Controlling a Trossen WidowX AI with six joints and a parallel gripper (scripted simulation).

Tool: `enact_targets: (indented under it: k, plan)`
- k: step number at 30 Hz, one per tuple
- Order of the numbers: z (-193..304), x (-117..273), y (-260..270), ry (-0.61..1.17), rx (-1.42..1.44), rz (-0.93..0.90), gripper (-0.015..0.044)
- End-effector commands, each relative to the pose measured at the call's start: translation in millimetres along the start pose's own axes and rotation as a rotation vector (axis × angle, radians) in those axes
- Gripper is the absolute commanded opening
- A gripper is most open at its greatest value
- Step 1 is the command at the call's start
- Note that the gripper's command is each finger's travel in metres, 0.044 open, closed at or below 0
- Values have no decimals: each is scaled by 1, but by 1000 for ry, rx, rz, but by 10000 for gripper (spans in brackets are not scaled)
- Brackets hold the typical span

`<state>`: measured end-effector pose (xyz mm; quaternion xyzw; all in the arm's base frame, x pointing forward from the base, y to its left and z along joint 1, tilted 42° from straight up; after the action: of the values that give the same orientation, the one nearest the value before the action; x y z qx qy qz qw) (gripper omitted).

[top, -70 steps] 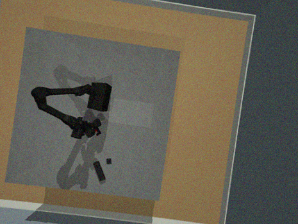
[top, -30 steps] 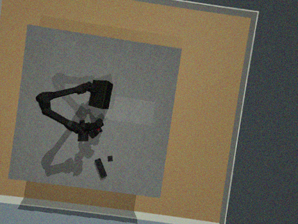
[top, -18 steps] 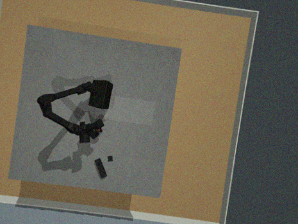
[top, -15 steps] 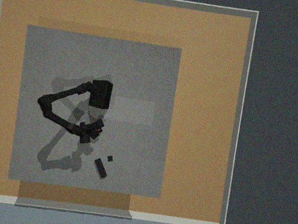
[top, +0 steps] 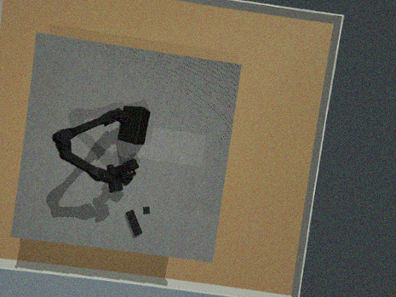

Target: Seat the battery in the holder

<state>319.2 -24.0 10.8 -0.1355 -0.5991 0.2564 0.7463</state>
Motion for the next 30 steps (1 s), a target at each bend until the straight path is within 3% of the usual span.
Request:
enact_targets:
  k: [1,30]
  plan:
    - [0,-2,1,34,3,9,85]
    - [-18,-2,3,79,0,11,85]
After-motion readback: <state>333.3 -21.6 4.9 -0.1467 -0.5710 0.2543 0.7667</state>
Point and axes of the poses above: the point midway between the two fingers, 35 mm back from their tips, its own x axis back along the fingers, its own y axis across the jaws, z = x × y, the point moved 7 cm from there along x, back along the fingers, and after that the axes turned 14 degrees about -x, right-handed, at the moved point
